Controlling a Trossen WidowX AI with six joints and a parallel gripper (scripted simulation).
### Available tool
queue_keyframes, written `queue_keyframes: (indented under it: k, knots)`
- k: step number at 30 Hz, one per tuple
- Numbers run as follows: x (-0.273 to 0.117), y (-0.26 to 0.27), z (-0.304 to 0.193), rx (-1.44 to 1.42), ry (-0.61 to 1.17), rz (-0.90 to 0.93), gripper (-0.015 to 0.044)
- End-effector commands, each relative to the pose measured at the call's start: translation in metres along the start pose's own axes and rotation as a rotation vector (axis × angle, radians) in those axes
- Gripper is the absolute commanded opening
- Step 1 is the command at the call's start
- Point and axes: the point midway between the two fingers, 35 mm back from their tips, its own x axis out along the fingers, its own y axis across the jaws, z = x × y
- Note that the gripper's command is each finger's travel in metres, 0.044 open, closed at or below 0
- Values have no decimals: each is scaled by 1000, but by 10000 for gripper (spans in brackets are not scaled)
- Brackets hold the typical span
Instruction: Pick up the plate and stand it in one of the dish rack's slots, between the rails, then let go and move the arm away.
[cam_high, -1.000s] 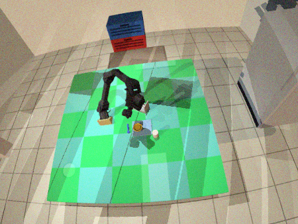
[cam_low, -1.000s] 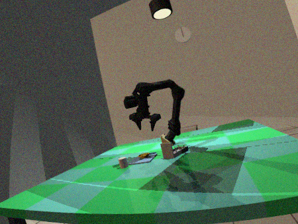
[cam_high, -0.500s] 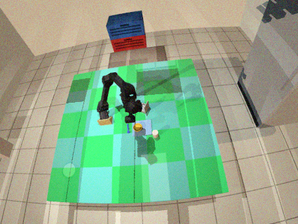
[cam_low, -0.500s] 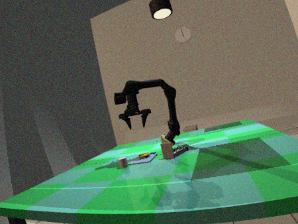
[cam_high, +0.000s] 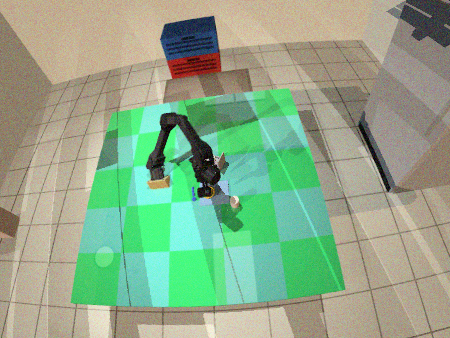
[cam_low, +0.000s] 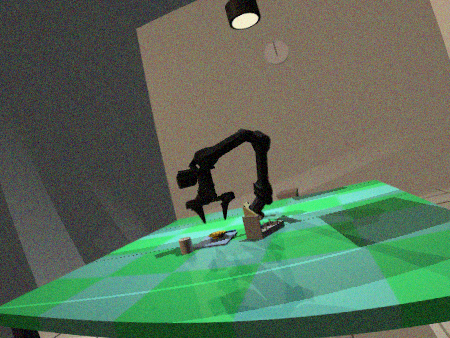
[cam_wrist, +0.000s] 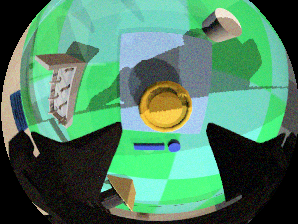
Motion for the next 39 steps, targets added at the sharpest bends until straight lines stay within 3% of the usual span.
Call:
queue_keyframes:
  k: [1, 39]
  knots:
    - [5, -3, 0, 11, -12, 0, 400]
    - [61, -2, 0, 10, -12, 2, 390]
